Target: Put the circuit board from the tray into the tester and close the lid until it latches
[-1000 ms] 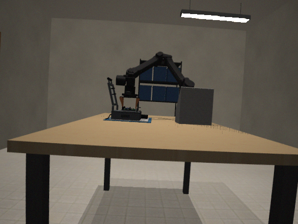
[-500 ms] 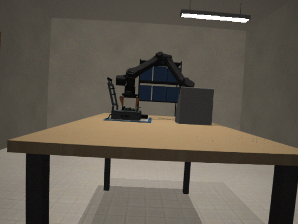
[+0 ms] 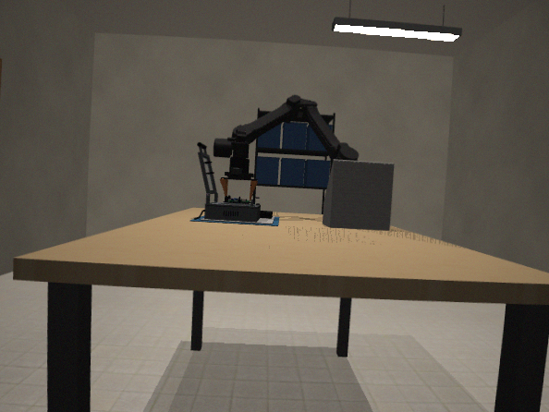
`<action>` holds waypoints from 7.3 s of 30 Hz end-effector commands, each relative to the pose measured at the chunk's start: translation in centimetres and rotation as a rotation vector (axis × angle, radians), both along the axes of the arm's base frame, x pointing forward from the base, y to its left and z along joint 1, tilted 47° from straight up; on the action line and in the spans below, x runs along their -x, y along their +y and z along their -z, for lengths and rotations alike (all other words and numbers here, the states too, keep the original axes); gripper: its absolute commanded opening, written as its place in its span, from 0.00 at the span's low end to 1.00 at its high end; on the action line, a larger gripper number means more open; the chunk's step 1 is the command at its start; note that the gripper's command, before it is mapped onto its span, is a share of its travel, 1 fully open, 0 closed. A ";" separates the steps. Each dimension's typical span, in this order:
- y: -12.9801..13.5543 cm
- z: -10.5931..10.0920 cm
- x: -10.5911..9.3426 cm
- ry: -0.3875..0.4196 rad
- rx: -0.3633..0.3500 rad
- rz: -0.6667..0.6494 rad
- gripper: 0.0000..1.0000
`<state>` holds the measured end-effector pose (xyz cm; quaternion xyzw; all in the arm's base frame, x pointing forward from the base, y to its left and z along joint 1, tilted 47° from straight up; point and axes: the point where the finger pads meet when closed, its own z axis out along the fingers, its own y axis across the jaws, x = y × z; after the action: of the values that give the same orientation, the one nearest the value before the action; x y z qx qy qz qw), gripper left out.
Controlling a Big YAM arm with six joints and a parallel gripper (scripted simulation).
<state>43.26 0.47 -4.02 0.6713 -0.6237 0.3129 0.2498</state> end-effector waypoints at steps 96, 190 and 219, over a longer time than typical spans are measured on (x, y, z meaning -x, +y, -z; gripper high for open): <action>18.5 -16.7 1.4 -0.046 -0.036 -0.018 0.48; 20.0 -17.8 -12.2 -0.038 -0.027 -0.035 0.48; 19.6 -16.2 -11.7 -0.011 -0.010 -0.035 0.48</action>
<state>55.33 17.79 11.83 0.6682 -0.6275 0.3111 0.2508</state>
